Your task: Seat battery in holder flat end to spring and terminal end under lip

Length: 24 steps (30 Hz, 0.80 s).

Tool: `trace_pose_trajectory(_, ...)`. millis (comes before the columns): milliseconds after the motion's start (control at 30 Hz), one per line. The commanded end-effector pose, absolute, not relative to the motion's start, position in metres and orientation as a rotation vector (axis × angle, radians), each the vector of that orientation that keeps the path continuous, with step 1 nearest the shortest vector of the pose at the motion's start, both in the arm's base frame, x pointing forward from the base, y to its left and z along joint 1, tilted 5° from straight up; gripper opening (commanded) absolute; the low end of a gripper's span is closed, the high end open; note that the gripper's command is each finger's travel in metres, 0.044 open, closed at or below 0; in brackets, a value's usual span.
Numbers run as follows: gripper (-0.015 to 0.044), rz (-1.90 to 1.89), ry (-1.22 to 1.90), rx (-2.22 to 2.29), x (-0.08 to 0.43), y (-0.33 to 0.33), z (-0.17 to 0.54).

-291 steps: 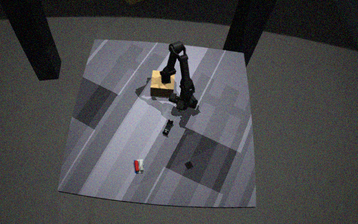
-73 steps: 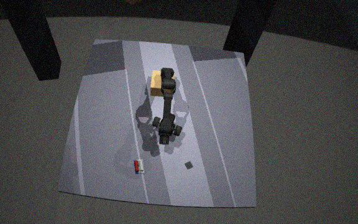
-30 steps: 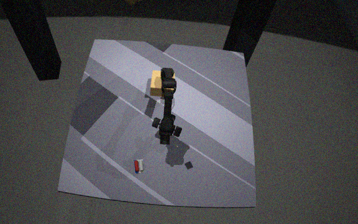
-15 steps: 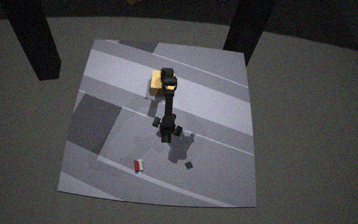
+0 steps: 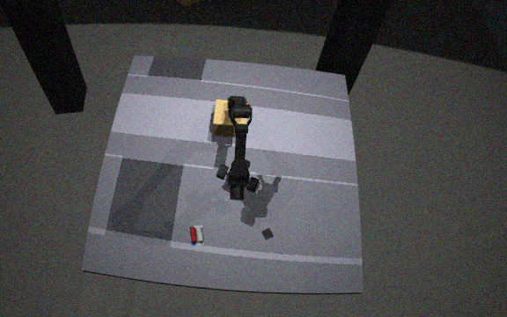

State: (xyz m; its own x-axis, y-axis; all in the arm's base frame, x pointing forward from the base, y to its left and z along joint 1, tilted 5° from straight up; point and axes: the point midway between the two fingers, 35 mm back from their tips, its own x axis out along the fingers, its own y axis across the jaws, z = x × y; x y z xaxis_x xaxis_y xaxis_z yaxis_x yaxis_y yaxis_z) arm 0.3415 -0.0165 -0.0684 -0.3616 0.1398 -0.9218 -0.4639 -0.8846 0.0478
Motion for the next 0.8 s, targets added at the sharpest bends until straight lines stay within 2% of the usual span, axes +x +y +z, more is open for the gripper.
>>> trace_pose_trajectory(0, 0.0086, 2.260, 0.442, -1.548, 0.3442, -0.0181, -0.0722)
trace_pose_trajectory(767, 0.0086, 2.185, 0.478, -1.667, 0.3402, -0.0161, -0.0744)
